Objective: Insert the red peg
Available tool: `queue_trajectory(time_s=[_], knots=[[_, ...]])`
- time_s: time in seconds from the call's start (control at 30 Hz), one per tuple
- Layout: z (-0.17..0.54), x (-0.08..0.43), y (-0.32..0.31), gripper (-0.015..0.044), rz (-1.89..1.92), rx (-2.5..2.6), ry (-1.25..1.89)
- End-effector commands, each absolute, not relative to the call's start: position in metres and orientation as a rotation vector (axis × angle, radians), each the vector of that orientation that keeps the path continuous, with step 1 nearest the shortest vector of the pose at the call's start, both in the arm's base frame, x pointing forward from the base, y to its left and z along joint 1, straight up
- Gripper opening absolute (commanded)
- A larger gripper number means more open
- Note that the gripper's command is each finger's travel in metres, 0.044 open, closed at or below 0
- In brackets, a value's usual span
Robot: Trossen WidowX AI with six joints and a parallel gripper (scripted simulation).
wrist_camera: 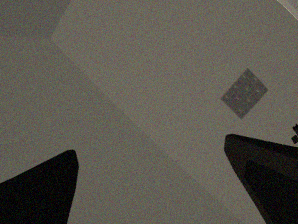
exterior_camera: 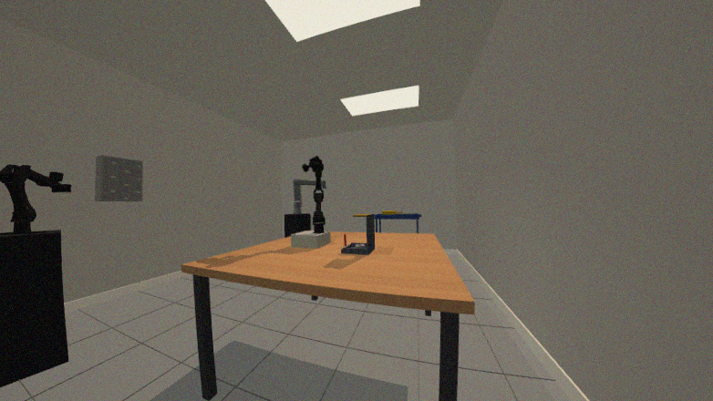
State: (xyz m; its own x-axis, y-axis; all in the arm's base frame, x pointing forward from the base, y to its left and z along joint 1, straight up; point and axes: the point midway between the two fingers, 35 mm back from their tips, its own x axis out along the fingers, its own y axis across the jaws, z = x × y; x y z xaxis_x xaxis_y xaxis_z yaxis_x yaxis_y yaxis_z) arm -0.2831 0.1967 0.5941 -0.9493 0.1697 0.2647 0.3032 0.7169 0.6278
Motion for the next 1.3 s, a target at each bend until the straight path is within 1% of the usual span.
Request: queue_trajectory(time_s=[0.0,0.03,0.3,0.6,0.93,1.27], knots=[[0.595,-0.283,0.196,0.0426,-1.046,-0.382,-2.73],[0.597,-0.281,0.194,0.044,-1.038,-0.385,-2.72],[0.634,-0.256,0.159,0.044,-0.895,-0.409,-2.547],[0.668,-0.215,0.114,0.044,-0.715,-0.362,-2.333],[0.69,-0.155,0.061,0.044,-0.513,-0.226,-2.082],[0.692,-0.083,0.01,0.044,-0.323,-0.017,-1.818]])
